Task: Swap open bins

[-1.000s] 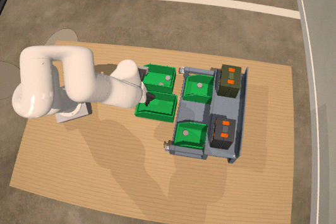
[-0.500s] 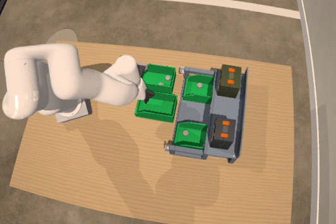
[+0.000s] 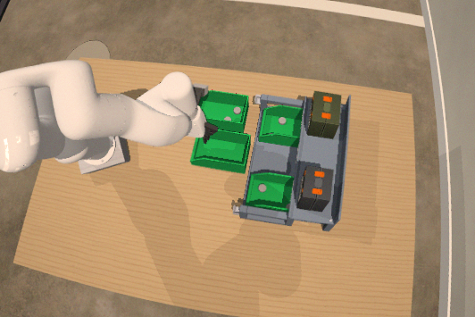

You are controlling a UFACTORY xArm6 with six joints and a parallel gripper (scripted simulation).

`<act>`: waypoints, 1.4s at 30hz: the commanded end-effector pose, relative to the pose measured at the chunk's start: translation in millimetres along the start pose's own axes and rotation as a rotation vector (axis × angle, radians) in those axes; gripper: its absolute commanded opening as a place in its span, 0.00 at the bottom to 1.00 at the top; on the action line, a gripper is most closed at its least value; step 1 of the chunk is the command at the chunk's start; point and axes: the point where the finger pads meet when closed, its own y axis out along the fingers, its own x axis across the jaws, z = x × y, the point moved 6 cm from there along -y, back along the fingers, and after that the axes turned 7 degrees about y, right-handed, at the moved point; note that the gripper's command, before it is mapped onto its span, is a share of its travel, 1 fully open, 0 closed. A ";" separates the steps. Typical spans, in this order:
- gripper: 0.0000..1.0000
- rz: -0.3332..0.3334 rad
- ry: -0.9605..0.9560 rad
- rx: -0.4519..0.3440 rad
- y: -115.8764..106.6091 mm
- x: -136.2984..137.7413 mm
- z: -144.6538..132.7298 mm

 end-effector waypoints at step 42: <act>0.00 -0.002 0.001 0.002 -5.8 1.0 0.4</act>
